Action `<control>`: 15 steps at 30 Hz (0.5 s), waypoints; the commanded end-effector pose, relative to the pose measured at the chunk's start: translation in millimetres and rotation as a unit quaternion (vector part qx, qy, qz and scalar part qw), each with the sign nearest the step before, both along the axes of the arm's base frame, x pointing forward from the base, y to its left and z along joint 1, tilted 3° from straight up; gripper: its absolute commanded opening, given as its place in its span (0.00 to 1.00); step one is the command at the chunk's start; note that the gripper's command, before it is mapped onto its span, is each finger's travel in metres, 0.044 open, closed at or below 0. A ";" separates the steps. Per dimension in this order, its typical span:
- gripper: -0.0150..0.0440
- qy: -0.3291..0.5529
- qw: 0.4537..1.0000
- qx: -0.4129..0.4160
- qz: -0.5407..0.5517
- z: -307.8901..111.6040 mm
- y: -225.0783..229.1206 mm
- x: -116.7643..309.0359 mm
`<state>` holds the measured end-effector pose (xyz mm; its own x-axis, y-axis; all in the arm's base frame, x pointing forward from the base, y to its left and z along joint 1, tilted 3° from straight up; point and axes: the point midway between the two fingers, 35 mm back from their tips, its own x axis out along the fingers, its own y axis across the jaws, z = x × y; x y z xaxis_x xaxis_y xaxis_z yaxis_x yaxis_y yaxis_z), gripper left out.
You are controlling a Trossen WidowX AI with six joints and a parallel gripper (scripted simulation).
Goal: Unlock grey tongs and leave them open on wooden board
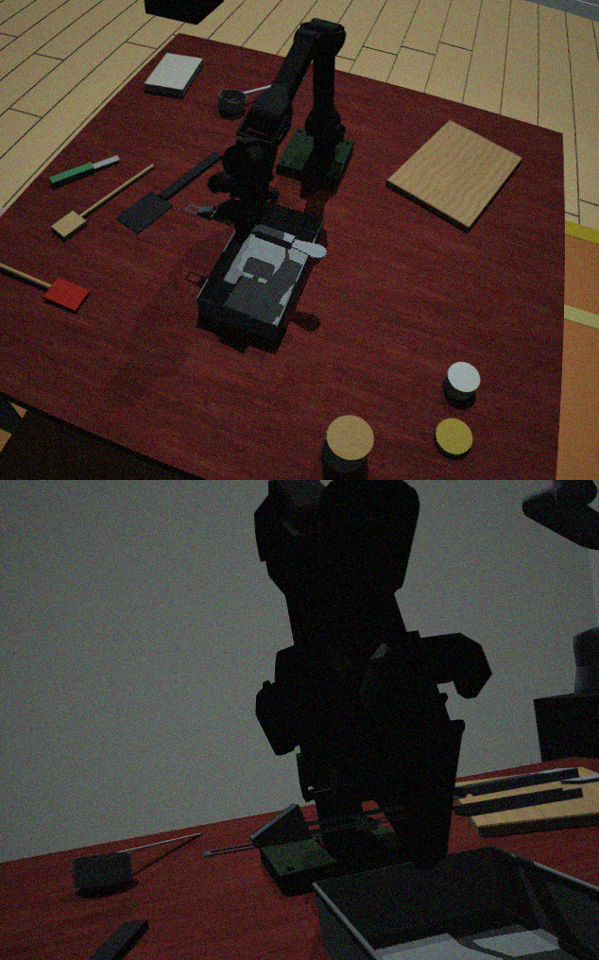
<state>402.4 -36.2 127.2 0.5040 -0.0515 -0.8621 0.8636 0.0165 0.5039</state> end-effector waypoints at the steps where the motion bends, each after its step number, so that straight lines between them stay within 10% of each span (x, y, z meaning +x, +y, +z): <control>1: 0.00 0.017 1.000 -0.006 0.009 1.5 -0.6 3.1; 15: 0.00 0.099 0.994 -0.020 0.042 -0.2 -1.6 6.9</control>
